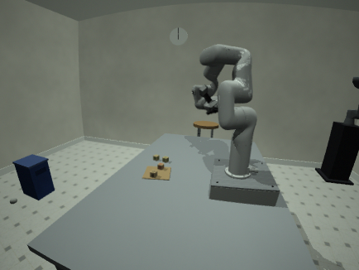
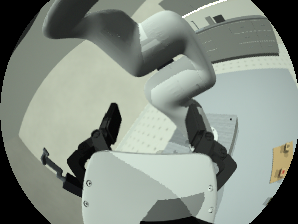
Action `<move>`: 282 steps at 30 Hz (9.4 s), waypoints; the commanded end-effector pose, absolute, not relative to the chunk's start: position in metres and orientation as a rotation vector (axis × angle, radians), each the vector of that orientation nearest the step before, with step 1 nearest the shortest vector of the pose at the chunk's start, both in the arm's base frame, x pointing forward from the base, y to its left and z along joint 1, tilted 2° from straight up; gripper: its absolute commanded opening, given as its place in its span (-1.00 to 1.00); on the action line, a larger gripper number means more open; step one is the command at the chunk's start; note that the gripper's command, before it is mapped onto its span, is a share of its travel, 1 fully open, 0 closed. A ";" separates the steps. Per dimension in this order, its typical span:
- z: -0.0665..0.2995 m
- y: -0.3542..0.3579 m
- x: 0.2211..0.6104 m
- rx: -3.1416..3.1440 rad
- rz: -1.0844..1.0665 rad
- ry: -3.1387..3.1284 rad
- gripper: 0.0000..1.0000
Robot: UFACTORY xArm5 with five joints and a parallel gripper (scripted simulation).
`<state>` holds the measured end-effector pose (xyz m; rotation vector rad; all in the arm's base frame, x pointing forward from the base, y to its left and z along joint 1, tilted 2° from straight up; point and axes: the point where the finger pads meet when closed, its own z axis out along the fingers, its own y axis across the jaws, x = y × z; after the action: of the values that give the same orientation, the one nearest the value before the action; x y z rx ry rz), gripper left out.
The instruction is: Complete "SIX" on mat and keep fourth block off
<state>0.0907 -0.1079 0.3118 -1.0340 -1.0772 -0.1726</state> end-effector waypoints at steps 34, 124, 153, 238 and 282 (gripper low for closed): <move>0.205 -0.088 0.196 -0.656 -0.125 -1.960 1.00; 0.156 0.020 0.356 0.406 -0.061 -2.649 1.00; 0.102 0.018 0.387 -0.409 0.117 -2.683 1.00; 0.032 0.014 0.414 -1.382 0.295 -2.422 1.00; 0.131 0.008 0.422 -2.474 0.287 -1.702 1.00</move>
<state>0.4215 0.0089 0.1182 -2.3532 -1.8208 0.3047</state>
